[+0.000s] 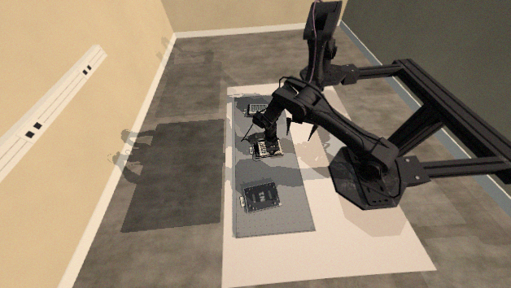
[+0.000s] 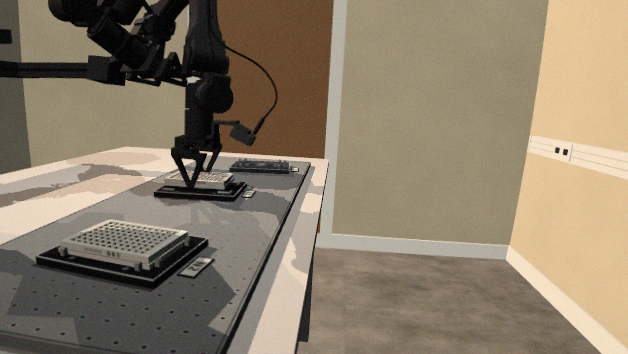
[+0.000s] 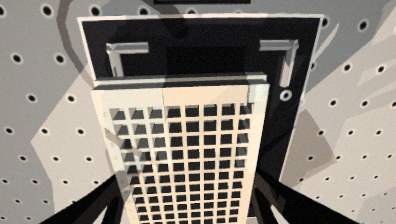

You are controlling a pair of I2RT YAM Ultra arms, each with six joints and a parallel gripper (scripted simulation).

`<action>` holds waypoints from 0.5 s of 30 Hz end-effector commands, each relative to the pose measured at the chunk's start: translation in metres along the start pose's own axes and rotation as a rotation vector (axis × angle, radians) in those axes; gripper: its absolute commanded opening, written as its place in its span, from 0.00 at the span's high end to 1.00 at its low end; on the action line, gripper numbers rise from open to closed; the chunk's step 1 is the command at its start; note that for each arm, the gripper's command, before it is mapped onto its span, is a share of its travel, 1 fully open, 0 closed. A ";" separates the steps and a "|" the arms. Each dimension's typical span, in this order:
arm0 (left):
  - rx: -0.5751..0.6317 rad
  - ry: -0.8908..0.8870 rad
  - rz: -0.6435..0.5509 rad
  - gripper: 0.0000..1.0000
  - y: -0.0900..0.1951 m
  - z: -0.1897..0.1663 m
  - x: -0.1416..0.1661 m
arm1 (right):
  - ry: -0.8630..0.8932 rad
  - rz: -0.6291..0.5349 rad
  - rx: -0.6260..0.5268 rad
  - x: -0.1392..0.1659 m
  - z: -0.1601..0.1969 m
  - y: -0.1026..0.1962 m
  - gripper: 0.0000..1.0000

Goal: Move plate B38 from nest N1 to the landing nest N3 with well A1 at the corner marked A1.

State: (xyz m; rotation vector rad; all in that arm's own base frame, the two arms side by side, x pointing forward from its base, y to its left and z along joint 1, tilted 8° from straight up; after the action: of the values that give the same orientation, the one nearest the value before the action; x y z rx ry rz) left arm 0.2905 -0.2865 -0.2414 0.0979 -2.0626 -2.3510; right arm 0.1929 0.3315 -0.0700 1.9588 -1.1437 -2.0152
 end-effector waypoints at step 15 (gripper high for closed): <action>0.026 -0.004 -0.030 0.18 0.022 -0.015 -0.010 | 0.008 -0.022 -0.008 -0.009 0.001 0.004 0.00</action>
State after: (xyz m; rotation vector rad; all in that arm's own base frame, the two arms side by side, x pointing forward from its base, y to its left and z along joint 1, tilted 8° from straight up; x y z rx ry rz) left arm 0.2898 -0.2858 -0.2413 0.0938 -2.0569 -2.3533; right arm 0.1929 0.3315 -0.0700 1.9588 -1.1437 -2.0152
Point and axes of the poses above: on each arm, the point where the finger pads meet when closed, its own y axis back along the fingers, its own z axis across the jaws, x = y × z, the point moved 4 cm from there along y, back along the fingers
